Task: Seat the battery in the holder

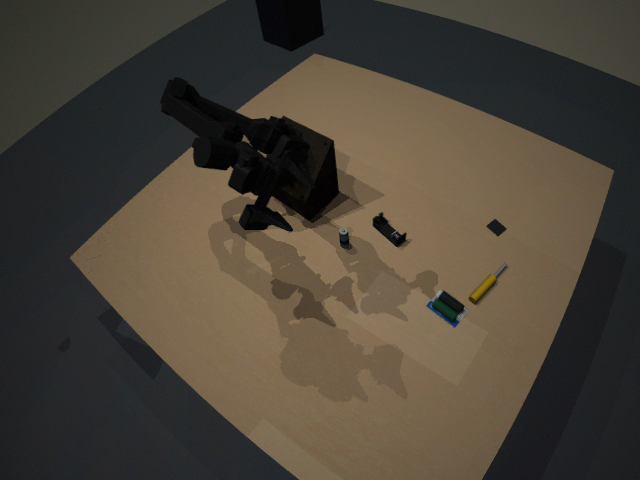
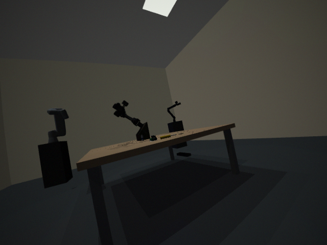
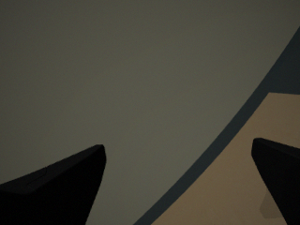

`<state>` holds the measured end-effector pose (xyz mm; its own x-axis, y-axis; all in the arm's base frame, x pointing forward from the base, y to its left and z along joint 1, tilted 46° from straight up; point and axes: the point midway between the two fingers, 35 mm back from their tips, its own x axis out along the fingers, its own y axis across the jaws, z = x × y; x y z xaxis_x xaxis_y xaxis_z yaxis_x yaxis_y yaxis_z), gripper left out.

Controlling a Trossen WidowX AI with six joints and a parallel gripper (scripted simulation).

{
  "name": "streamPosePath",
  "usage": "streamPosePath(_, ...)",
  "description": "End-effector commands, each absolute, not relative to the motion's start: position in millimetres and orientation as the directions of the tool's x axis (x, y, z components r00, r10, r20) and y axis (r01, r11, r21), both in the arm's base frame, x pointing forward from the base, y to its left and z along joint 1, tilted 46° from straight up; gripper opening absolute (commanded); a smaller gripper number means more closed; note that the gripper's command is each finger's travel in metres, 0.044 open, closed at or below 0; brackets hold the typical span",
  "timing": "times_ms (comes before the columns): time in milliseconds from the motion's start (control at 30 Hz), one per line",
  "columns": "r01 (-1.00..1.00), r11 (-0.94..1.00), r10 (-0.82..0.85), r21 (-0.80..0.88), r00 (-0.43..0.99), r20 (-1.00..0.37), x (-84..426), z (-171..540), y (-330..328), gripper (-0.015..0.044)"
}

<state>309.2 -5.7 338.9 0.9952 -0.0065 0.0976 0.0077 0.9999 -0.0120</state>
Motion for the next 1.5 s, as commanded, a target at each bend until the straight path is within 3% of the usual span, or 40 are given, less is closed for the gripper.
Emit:
streamPosePath(0,0.01,1.0,-0.009,-0.008,0.996,0.083,311.0,335.7,-5.6,0.0374)
streamPosePath(200,0.127,0.992,-0.114,0.011,0.923,-0.367,346.3,226.3,-1.2,0.0216)
streamPosePath(333,0.197,0.972,-0.232,-0.126,0.735,-0.637,343.3,147.7,-2.1,0.0111)
streamPosePath(467,0.18,0.923,-0.385,-0.341,0.485,-0.785,321.3,85.1,-7.5,0.0006)
streamPosePath(567,0.097,0.853,-0.516,-0.513,0.297,-0.803,298.7,52.0,-13.9,0.0)
streamPosePath(733,-0.116,0.691,-0.709,-0.714,0.088,-0.7,267.3,25.4,-24.9,0.0)
streamPosePath(1467,-0.126,0.68,-0.718,-0.722,0.082,-0.691,272.9,-28.7,-85.0,0.0)
